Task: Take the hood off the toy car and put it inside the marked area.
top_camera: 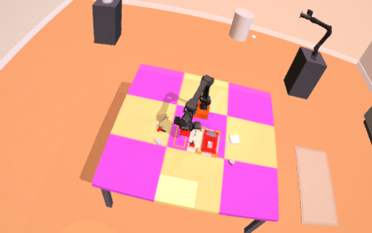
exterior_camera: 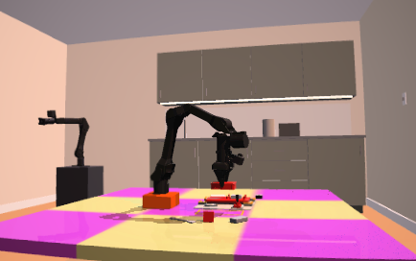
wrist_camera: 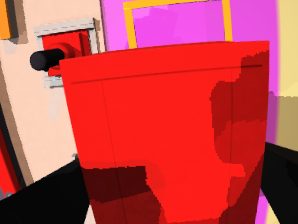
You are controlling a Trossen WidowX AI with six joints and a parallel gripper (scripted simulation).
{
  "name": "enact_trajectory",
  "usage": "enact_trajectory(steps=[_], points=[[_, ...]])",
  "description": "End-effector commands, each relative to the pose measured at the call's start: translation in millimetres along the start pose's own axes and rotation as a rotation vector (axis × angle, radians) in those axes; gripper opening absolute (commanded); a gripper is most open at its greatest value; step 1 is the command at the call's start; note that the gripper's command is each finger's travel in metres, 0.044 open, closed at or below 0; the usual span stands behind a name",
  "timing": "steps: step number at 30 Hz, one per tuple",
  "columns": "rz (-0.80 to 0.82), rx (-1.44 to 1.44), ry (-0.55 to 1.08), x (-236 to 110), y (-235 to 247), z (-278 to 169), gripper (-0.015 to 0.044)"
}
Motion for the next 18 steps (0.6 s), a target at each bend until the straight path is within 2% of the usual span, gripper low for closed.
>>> enact_trajectory(steps=[1,18], points=[[0.0,-0.002,-0.009,-2.7,-14.0,-8.7,0.0],[-0.001,-0.001,-0.009,4.4,-23.0,-12.5,0.0]])
Point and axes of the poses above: the point midway between the two fingers, 35 mm back from their tips, its own x axis out along the fingers, its own y axis across the jaws, z = x × y, the point moved 9 cm from there along -x, back along the fingers, and after that the axes turned 1 degree about x, right-handed, at the moved point
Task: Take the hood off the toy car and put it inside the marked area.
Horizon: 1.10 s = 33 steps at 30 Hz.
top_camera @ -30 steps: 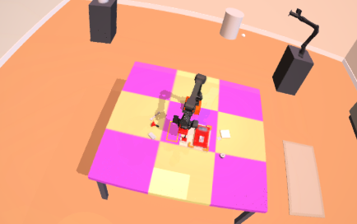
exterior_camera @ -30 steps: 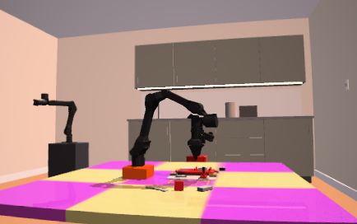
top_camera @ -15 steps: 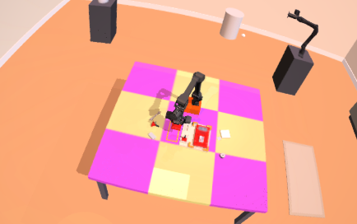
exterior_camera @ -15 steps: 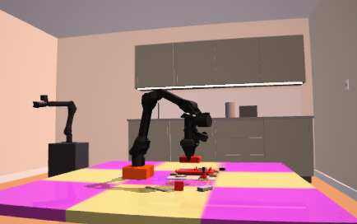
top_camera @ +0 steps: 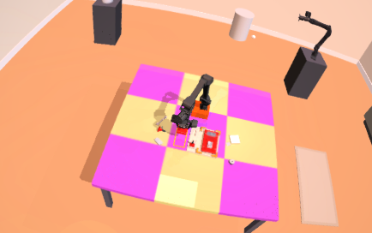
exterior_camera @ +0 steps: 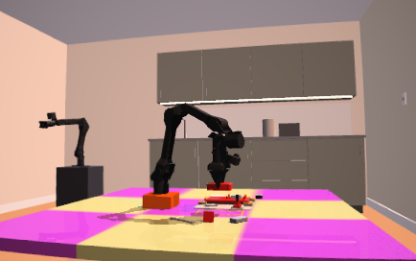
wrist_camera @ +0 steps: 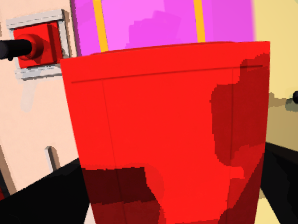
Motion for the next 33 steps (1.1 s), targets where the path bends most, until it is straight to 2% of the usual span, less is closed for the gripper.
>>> enact_trajectory(steps=[1,33], points=[[0.003,-0.003,0.0,3.5,0.2,-0.6,0.0],[0.003,-0.003,0.0,26.2,-0.2,0.7,0.0]])
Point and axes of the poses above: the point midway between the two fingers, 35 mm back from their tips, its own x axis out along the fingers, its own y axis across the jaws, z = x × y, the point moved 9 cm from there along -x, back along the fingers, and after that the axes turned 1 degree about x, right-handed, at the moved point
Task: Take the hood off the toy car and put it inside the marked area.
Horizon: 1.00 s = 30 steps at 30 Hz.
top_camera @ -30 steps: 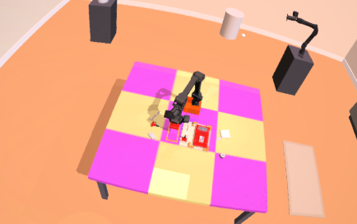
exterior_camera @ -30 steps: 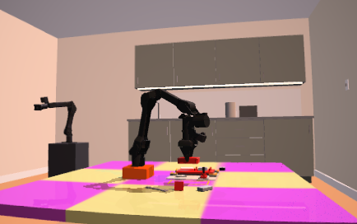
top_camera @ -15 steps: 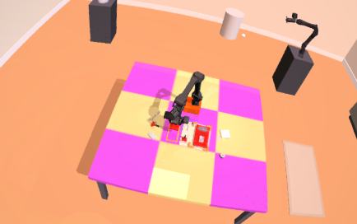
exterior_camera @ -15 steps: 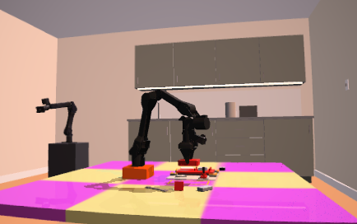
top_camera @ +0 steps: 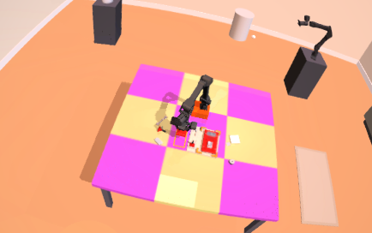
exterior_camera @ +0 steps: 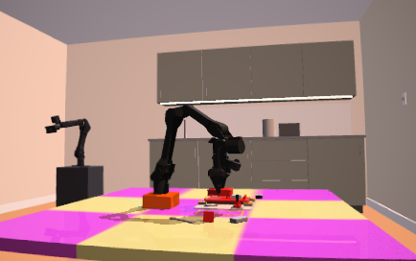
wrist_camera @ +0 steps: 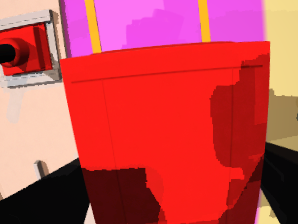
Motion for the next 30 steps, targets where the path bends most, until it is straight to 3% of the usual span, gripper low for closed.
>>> enact_trajectory(steps=[1,30], points=[[0.004,-0.003,0.004,4.9,0.5,-0.8,0.0],[0.004,-0.003,0.004,25.3,0.7,-1.2,0.0]])
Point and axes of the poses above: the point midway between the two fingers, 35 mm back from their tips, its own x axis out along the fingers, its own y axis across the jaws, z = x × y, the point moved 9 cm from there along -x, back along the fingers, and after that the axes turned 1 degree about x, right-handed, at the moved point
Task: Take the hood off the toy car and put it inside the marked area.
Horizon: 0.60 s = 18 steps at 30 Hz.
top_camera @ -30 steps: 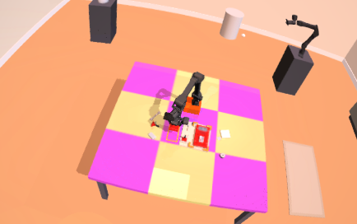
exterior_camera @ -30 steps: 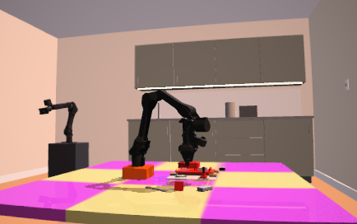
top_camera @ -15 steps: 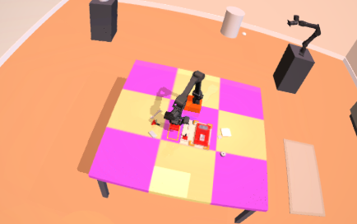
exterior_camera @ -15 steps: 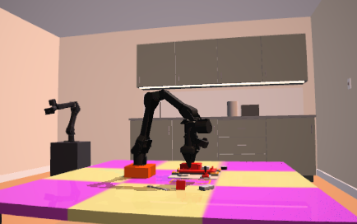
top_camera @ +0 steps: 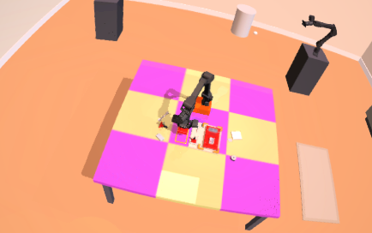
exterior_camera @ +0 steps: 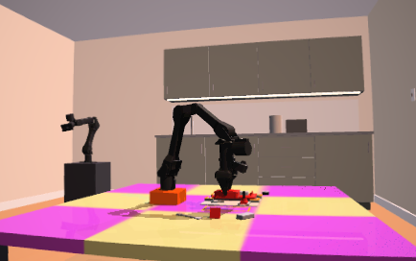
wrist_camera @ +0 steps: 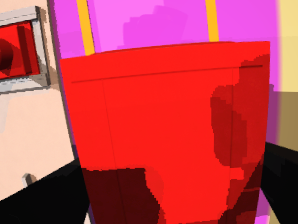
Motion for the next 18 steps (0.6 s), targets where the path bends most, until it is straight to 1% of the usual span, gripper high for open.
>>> enact_trajectory(steps=[1,18], points=[[0.004,-0.003,0.004,4.8,0.6,-1.1,0.0],[0.004,-0.003,0.004,16.9,1.0,-2.1,0.0]])
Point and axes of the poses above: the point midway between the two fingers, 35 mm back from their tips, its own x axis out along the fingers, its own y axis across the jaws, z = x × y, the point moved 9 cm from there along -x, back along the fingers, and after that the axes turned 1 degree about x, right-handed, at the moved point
